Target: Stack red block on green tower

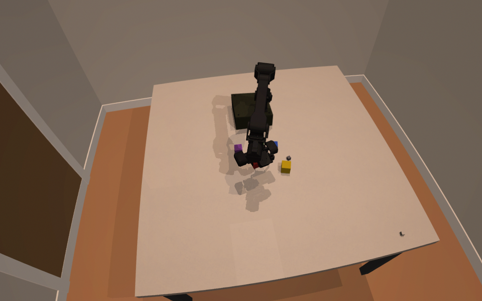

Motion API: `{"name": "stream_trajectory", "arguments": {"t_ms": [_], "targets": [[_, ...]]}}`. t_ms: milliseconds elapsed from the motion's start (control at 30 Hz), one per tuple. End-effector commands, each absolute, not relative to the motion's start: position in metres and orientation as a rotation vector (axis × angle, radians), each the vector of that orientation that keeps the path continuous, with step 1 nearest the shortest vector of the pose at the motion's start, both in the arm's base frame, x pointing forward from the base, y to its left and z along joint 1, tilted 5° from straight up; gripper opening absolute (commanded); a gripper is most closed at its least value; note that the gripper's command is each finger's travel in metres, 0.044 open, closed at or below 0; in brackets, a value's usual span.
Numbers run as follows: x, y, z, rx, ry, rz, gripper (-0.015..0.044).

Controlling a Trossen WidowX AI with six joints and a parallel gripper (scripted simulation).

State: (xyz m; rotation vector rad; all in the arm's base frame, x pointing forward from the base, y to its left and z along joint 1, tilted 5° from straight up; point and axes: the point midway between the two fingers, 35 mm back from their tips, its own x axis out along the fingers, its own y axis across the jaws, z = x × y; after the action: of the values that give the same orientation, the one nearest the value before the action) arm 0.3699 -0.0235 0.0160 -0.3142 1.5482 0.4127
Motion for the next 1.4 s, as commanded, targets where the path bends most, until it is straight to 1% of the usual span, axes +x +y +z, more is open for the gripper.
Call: {"name": "stream_trajectory", "arguments": {"t_ms": [0, 233, 600, 1367], "targets": [[0.373, -0.025, 0.041, -0.318, 1.537, 0.415, 0.0], [0.373, -0.026, 0.069, -0.318, 1.537, 0.415, 0.0], [0.369, -0.026, 0.07, -0.318, 1.537, 0.415, 0.0], [0.281, -0.014, 0.076, -0.312, 1.544, 0.412, 0.0]]}}
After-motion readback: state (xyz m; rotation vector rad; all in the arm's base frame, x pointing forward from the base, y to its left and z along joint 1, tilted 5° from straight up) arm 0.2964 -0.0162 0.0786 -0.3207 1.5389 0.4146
